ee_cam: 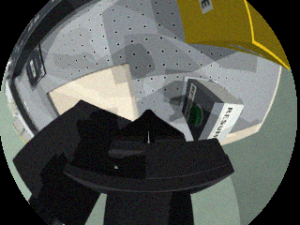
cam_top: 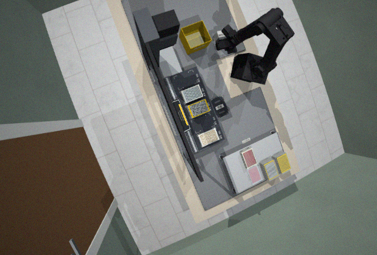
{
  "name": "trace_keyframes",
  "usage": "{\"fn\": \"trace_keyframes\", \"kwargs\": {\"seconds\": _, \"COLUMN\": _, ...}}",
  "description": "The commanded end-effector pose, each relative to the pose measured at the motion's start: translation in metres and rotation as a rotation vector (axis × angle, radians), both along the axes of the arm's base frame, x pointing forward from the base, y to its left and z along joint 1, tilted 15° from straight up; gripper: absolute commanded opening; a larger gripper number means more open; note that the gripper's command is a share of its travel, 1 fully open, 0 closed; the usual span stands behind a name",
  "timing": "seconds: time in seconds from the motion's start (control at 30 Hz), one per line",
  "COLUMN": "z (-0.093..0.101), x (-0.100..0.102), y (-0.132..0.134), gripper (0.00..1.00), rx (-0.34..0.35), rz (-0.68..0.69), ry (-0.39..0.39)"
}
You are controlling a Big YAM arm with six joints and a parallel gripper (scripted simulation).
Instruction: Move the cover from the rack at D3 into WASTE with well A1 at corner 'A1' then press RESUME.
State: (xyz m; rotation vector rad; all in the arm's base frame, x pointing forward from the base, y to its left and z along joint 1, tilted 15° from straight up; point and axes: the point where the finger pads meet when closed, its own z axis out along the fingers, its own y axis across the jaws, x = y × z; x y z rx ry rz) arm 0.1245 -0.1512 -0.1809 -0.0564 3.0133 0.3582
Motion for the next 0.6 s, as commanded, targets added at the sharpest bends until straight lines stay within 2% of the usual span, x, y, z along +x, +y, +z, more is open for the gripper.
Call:
{"fn": "trace_keyframes", "kwargs": {"seconds": 0.0, "z": -0.005, "x": 0.002, "y": -0.012, "gripper": 0.0, "rx": 0.0, "rz": -0.007, "ry": -0.003}}
{"fn": "trace_keyframes", "kwargs": {"seconds": 0.57, "z": -0.011, "x": 0.003, "y": -0.038, "gripper": 0.0, "rx": -0.003, "rz": -0.007, "ry": -0.003}}
